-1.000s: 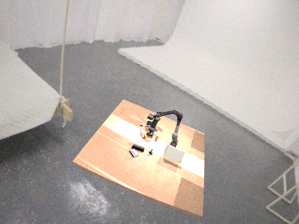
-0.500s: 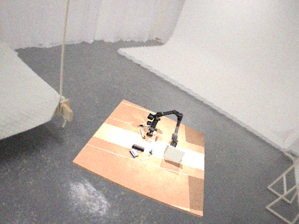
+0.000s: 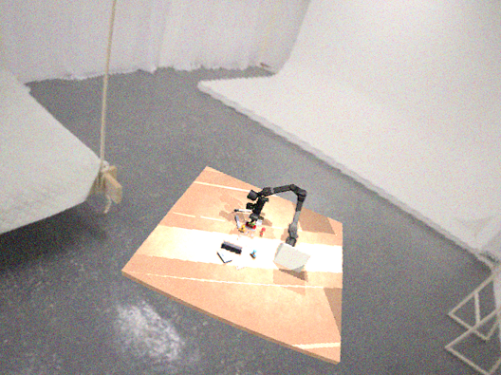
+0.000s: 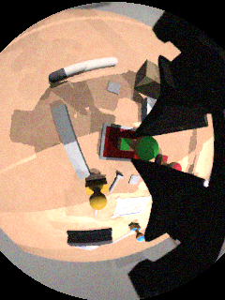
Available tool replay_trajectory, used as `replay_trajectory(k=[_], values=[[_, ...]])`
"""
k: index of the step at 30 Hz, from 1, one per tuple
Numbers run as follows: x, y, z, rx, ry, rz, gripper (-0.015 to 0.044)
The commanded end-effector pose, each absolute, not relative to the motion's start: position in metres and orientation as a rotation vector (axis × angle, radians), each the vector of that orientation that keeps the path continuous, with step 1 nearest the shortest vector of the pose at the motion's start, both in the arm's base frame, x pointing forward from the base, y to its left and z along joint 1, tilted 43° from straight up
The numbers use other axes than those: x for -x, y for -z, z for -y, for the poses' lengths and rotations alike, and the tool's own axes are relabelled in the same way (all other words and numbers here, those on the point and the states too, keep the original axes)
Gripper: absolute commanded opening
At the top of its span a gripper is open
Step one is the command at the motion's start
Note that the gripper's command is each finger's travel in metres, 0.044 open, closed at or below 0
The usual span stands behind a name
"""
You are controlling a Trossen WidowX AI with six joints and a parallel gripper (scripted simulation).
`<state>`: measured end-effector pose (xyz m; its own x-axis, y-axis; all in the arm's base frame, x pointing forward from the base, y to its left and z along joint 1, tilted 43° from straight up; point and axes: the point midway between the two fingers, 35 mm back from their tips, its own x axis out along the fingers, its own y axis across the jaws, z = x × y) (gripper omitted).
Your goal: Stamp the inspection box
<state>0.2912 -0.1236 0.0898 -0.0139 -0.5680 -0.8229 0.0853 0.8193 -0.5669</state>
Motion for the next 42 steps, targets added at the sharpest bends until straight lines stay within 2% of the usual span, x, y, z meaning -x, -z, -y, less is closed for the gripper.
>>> replay_trajectory(k=[1, 42], values=[[-0.2915, -0.0890, 0.1246, 0.404, 0.539, -1.505, 0.0000], [-0.2921, -0.0960, 0.1181, 0.404, 0.538, -1.505, 0.0000]])
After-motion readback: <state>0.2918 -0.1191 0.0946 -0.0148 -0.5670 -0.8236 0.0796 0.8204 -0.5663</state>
